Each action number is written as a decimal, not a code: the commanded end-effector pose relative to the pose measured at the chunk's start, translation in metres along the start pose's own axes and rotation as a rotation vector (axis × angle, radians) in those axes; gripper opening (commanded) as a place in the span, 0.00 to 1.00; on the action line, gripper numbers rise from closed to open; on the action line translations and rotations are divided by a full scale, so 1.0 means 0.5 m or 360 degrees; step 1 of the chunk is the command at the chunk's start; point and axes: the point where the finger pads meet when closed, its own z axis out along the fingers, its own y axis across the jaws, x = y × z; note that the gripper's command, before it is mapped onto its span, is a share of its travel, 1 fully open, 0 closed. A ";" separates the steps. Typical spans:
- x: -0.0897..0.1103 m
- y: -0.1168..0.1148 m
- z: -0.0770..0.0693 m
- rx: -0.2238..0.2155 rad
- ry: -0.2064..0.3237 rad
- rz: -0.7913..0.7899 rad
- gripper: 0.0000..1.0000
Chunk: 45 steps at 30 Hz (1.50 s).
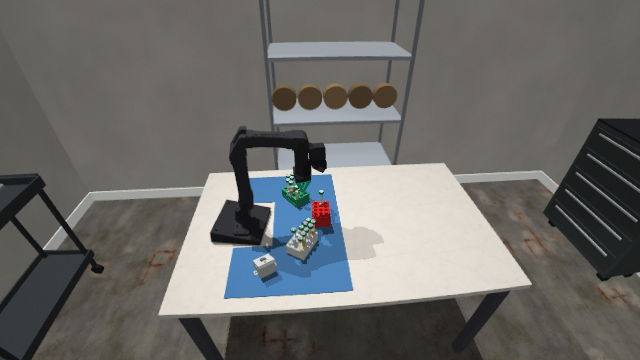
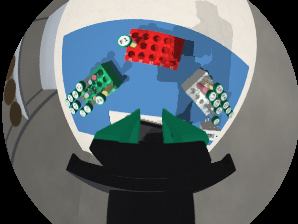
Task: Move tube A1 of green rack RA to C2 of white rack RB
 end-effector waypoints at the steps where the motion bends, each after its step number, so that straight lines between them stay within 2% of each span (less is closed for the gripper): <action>1: -0.005 -0.001 -0.007 0.0003 -0.0024 -0.0204 0.30; 14: -0.005 -0.001 -0.007 0.0008 -0.0023 -0.0894 0.30; 17: -0.005 0.000 -0.007 0.0008 -0.0023 -0.0921 0.30; 31: -0.150 0.064 -0.016 0.0007 -0.0027 -0.0921 0.30; 33: -0.150 0.064 -0.016 0.0007 -0.0027 -0.0921 0.30; 39: -0.204 0.088 -0.019 0.0007 -0.0028 -0.0921 0.30; 45: -0.195 0.085 -0.020 0.0007 -0.0027 -0.0921 0.30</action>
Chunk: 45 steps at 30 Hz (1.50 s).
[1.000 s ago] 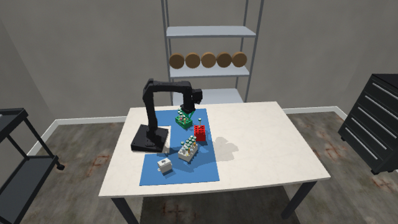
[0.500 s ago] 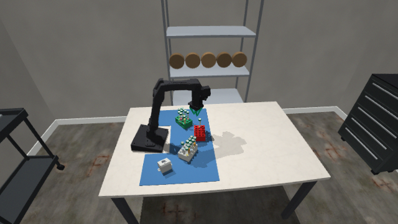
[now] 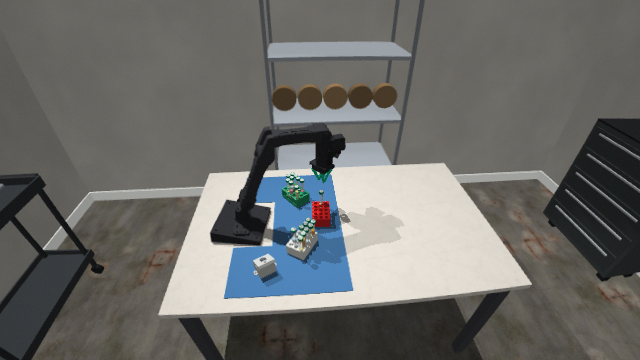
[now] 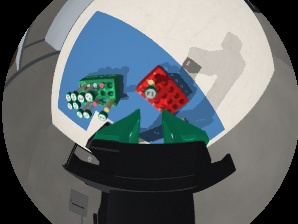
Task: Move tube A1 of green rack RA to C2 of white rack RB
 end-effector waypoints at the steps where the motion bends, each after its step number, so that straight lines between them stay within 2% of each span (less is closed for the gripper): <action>1: 0.006 0.002 -0.016 0.0010 -0.0022 0.0003 0.30; 10: 0.011 0.002 -0.015 0.0010 -0.0021 0.0003 0.30; 37: 0.004 -0.004 0.078 0.0010 -0.0022 0.0003 0.30; 45: 0.004 -0.004 0.097 0.0010 -0.0022 0.0003 0.30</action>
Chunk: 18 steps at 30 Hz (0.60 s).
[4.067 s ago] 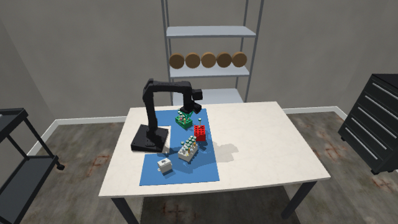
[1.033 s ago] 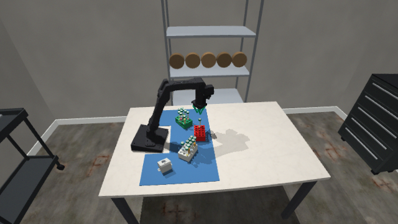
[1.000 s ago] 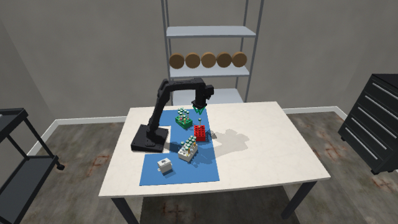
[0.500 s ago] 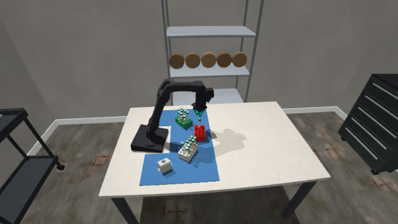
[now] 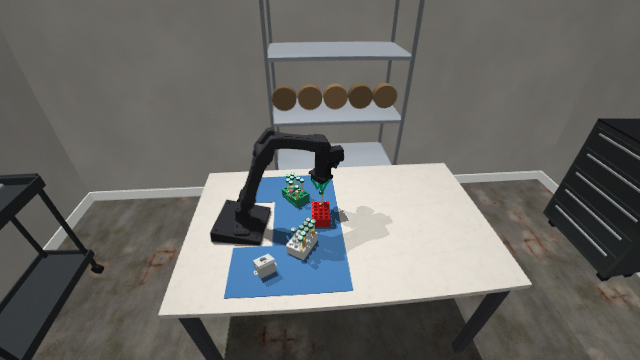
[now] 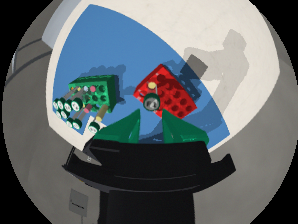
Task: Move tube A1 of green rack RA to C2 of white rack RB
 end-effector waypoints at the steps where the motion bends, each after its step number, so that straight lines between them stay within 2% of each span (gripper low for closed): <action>1: -0.014 -0.007 -0.008 0.0028 -0.0057 0.0003 0.30; 18: -0.010 -0.006 0.001 0.0028 -0.0057 0.0003 0.30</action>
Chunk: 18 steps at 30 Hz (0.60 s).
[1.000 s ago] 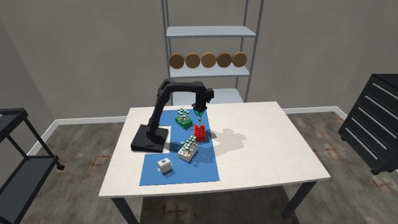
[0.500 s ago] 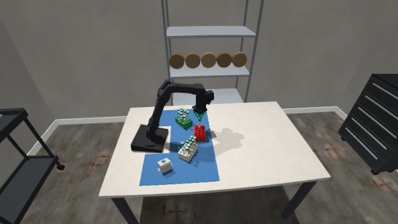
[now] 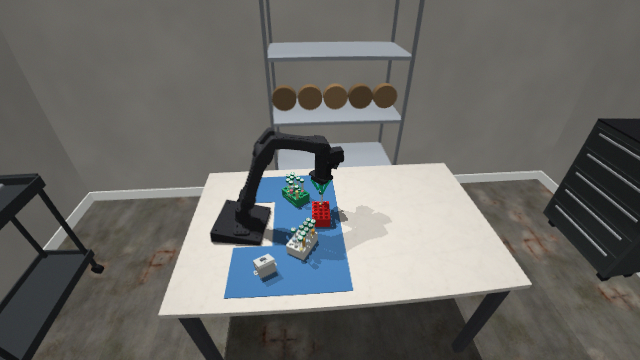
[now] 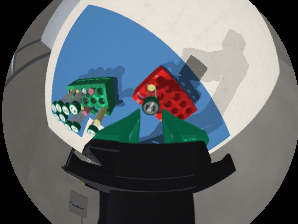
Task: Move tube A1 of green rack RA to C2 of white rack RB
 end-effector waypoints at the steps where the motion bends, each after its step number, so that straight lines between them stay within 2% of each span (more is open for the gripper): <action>1: -0.006 -0.004 -0.012 0.0020 -0.0042 0.0003 0.30; 18: -0.005 -0.003 -0.002 0.0020 -0.0042 0.0003 0.30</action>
